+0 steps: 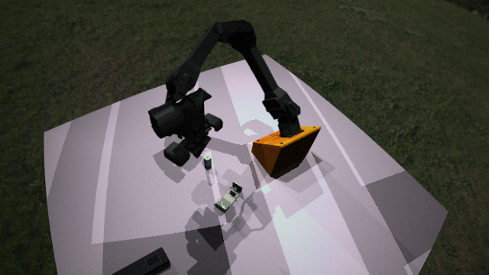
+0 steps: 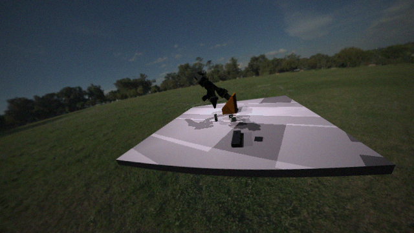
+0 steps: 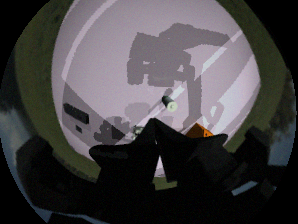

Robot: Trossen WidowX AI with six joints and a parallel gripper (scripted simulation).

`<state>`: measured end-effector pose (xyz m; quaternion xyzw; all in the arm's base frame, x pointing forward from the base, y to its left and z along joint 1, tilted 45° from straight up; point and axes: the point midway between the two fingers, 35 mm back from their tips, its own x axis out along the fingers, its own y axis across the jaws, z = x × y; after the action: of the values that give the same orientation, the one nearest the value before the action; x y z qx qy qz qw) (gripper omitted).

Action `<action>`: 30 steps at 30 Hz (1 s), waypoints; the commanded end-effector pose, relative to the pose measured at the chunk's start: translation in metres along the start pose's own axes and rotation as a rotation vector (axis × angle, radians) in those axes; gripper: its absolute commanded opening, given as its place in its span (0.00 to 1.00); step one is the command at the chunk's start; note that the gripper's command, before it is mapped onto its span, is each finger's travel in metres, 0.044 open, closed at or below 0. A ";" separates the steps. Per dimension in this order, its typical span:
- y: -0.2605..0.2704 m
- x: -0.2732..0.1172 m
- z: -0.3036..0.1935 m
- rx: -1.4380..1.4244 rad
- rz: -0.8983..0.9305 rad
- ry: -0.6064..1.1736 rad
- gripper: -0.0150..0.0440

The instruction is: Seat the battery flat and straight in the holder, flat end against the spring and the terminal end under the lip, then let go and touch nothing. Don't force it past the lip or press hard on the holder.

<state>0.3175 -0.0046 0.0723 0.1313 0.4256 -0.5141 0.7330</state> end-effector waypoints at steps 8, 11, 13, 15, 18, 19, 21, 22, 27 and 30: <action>-0.002 0.015 0.000 0.008 -0.070 -0.038 0.25; -0.003 0.042 0.001 0.008 -0.069 -0.038 0.25; -0.005 0.061 0.002 0.008 -0.070 -0.039 0.25; -0.008 0.076 0.003 0.008 -0.071 -0.041 0.25; -0.009 0.081 0.003 0.008 -0.072 -0.042 0.25; -0.009 0.081 0.003 0.008 -0.072 -0.042 0.25; -0.010 0.081 0.003 0.008 -0.072 -0.042 0.25; -0.012 0.081 0.003 0.008 -0.072 -0.042 0.25; -0.020 0.080 0.004 0.008 -0.072 -0.042 0.25; -0.025 0.080 0.004 0.007 -0.072 -0.042 0.25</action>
<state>0.3115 -0.0657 0.0179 0.1101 0.4148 -0.5435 0.7214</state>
